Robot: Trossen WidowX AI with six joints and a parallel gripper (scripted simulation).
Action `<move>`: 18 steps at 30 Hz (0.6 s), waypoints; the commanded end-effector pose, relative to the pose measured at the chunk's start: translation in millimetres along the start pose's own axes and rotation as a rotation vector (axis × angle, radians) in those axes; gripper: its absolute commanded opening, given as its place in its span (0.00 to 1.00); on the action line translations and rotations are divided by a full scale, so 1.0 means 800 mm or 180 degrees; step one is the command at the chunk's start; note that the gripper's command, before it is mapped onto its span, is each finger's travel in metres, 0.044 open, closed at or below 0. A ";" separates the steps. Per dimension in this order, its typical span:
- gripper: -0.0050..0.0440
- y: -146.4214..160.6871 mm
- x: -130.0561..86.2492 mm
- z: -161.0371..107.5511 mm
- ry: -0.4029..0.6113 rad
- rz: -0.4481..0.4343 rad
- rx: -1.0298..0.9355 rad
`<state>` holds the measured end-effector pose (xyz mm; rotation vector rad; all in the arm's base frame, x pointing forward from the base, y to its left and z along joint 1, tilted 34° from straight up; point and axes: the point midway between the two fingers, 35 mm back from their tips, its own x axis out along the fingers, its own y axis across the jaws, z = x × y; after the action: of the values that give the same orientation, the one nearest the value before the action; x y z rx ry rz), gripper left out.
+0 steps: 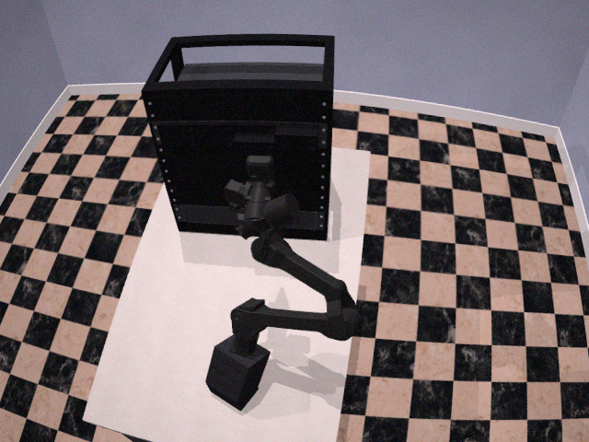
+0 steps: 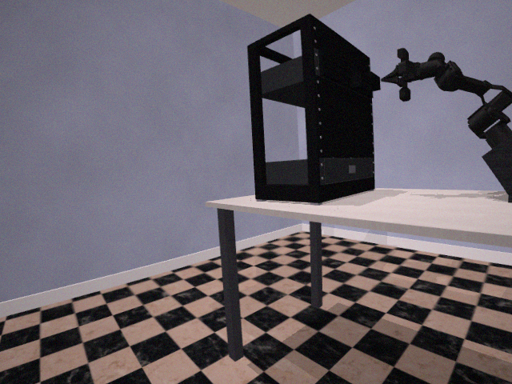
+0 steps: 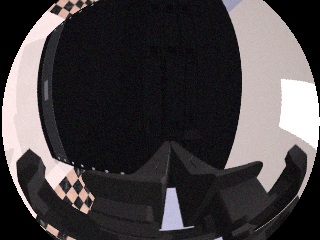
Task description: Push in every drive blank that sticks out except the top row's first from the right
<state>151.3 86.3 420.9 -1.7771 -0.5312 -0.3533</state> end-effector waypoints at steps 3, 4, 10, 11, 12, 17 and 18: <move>0.10 0.005 0.000 0.018 0.0018 0.0019 -0.0018; 0.10 0.005 0.000 0.021 0.0018 0.0019 -0.0018; 0.10 0.009 -0.001 0.033 0.0018 0.0019 -0.0018; 0.10 0.009 -0.001 0.035 0.0018 0.0019 -0.0018; 0.10 0.010 -0.001 0.036 0.0018 0.0019 -0.0018; 0.10 0.011 -0.001 0.040 0.0018 0.0019 -0.0018; 0.10 0.011 -0.001 0.042 0.0018 0.0019 -0.0018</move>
<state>153.5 112.1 406.6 -1.7770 -0.5230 -0.3582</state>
